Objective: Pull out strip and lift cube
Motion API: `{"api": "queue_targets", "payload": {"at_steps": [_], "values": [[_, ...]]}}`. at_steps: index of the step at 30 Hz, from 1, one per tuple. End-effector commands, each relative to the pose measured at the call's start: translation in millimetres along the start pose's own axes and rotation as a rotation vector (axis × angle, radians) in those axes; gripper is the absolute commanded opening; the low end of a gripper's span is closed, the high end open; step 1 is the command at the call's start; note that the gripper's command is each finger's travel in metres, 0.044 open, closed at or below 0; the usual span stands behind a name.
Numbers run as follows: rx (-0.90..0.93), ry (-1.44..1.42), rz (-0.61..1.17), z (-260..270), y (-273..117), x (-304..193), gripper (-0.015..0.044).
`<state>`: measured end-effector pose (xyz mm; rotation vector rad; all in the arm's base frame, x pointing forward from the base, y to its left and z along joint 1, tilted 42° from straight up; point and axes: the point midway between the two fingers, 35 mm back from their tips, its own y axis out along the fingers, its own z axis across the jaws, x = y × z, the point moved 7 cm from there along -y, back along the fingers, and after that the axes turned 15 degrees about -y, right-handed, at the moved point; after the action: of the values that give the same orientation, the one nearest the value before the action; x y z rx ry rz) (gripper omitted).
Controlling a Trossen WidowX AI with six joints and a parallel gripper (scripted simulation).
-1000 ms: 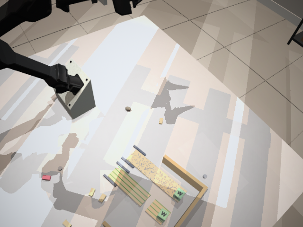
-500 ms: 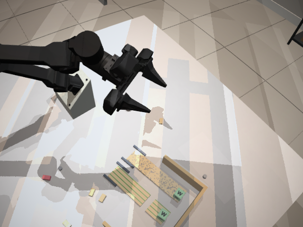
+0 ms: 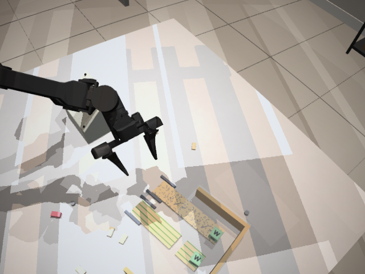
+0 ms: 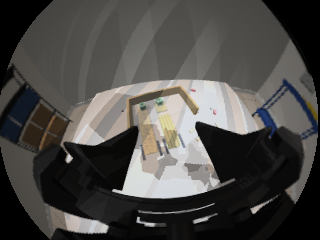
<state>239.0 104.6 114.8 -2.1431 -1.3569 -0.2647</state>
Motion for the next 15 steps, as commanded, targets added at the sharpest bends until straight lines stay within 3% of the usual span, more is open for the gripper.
{"api": "queue_targets", "payload": {"at_steps": [1,14,15], "values": [[-0.02,0.013,0.013,-1.6,-0.3,-5.9,0.04],[-0.02,0.013,0.013,-1.6,-0.3,-5.9,0.04],[-0.017,0.011,0.018,-1.2,0.8,-5.2,0.0374]]}}
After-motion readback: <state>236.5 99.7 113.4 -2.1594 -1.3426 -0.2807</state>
